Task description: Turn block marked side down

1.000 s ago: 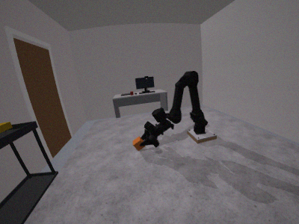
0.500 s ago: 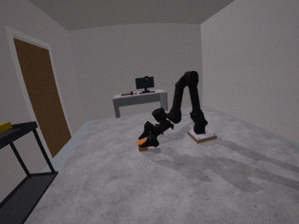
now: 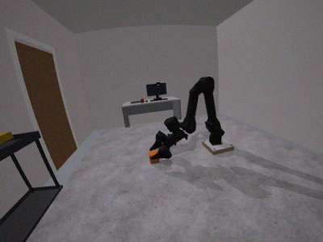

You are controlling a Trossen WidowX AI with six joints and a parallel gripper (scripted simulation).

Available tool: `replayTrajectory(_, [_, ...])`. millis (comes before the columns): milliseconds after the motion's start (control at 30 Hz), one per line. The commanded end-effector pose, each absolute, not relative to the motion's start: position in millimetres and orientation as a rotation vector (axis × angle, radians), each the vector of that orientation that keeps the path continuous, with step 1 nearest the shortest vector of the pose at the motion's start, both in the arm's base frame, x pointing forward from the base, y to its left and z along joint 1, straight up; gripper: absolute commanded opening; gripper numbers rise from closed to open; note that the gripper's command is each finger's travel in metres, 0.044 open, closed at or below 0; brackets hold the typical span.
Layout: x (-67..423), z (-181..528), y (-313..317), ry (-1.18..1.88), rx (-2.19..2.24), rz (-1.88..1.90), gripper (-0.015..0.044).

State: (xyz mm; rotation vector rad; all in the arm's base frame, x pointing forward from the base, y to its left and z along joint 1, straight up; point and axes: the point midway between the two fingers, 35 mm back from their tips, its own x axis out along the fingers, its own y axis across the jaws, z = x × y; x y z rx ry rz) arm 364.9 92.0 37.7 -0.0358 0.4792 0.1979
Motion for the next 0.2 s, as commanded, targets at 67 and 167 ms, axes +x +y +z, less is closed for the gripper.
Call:
replayTrajectory(67, [365.1,37.7,91.2,0.478,-0.042,0.193,0.0440])
replayTrajectory(167, [365.1,37.7,91.2,0.478,-0.042,0.193,0.0440])
